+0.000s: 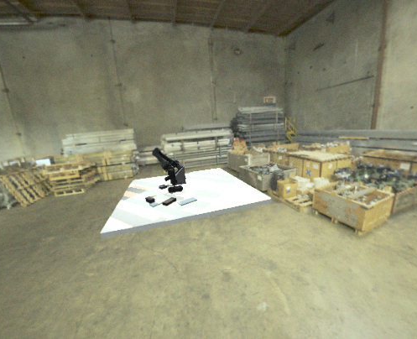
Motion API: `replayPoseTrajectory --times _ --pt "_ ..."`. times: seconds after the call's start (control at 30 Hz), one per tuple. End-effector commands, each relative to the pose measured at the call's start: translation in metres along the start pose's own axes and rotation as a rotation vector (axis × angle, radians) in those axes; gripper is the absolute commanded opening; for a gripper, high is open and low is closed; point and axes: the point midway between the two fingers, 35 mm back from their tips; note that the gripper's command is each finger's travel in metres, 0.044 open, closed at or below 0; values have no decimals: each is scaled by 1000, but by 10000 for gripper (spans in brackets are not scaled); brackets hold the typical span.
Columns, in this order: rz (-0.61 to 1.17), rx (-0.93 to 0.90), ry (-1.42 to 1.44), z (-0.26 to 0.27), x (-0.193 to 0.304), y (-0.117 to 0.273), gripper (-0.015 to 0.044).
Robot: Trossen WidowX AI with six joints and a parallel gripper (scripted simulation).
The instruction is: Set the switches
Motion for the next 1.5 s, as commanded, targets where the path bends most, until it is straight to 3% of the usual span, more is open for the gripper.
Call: replayPoseTrajectory --times 0.0,0.33,1.47 --pt "-13 68 -17 12 -12 0 0" --pt "-42 210 -42 35 -40 6 0" --pt "-41 218 -43 42 -42 -43 0"
Point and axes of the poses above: the point midway between the two fingers, 35 mm back from their tips, its own y axis back along the fingers, its own z axis across the jaws, x = y × z, and after that the axes turned 4 degrees about -y, right-handed
